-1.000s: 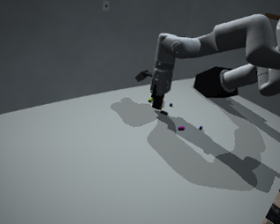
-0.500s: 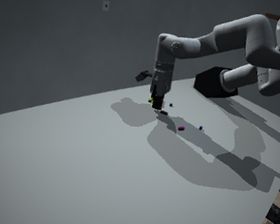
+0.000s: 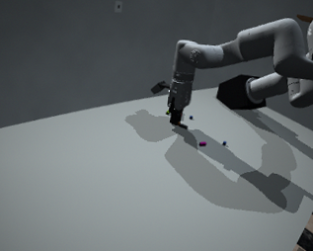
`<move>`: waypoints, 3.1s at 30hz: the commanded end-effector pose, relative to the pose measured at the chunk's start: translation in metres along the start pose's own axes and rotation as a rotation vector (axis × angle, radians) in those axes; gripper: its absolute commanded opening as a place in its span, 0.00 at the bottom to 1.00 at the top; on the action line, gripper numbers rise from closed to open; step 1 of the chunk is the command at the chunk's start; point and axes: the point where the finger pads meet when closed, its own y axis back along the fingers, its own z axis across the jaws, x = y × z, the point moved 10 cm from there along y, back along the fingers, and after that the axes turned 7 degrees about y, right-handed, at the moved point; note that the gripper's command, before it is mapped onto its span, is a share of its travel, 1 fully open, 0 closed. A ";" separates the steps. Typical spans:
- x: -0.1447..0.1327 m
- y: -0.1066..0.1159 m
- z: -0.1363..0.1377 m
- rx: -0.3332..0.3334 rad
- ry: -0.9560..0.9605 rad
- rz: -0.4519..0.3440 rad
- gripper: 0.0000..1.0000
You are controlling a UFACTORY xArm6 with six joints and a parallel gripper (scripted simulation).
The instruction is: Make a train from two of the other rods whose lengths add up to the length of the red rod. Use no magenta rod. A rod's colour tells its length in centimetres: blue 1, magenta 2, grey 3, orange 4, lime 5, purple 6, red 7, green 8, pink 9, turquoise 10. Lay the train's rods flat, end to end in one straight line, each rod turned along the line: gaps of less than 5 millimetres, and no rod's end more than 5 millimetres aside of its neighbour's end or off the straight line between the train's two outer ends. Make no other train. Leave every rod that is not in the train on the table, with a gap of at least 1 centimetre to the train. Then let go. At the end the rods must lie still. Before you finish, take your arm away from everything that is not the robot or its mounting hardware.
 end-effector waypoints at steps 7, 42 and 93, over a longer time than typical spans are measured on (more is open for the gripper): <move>0.001 0.000 -0.001 0.001 0.001 0.003 0.04; 0.001 0.000 -0.001 0.001 0.001 0.003 0.12; 0.000 0.090 0.000 0.001 0.001 0.003 0.24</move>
